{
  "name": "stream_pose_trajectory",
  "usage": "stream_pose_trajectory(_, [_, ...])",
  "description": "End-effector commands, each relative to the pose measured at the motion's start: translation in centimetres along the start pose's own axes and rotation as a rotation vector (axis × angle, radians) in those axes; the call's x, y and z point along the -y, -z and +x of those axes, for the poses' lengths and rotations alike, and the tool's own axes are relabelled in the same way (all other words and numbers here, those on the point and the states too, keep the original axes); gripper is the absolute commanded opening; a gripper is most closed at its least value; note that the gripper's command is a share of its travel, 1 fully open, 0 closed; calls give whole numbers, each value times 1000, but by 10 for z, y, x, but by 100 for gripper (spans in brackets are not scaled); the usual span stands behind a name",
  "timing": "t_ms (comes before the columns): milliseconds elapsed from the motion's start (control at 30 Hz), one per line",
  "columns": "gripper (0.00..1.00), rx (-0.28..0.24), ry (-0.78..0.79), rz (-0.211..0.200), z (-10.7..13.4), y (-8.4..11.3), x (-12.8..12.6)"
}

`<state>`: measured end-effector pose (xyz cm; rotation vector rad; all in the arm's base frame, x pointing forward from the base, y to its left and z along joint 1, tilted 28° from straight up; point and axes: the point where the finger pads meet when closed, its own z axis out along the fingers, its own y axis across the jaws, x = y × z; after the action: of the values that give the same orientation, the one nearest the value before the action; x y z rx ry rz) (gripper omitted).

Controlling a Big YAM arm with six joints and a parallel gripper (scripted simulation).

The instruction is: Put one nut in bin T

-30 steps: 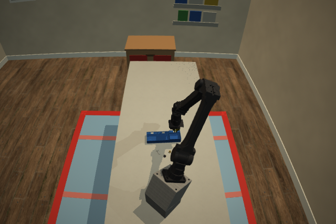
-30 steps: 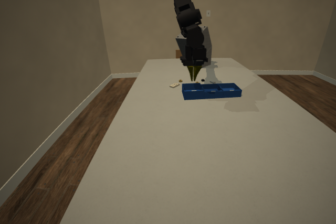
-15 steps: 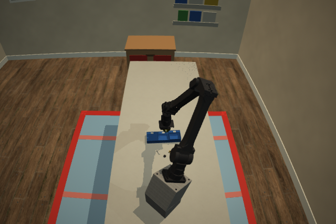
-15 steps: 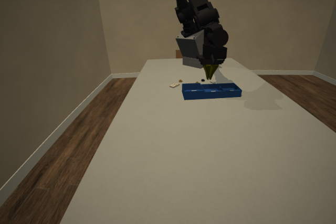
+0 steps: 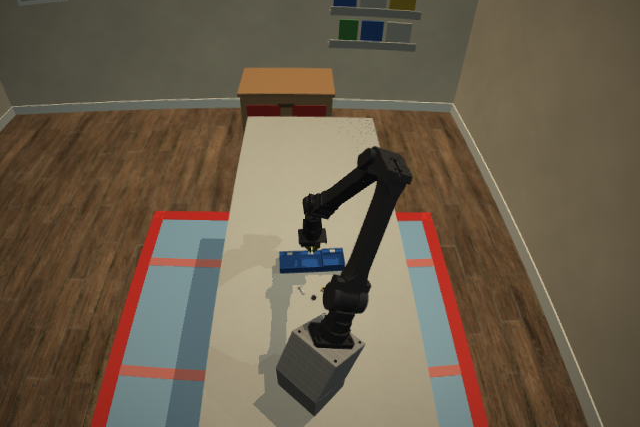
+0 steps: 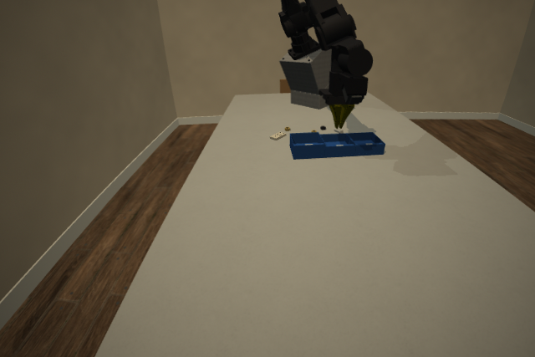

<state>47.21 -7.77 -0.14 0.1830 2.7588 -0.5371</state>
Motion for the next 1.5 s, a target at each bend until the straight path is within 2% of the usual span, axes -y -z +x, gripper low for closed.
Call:
stream_pose_trajectory(0, [8, 20, -12, 2, -16, -12, 4])
stream_pose_trajectory(67, [8, 20, -12, 2, -16, -12, 4])
stream_pose_trajectory(567, [8, 15, -10, 3, -13, -54, 4])
stream_pose_trajectory(1467, [8, 2, -5, 2, -10, -55, 2])
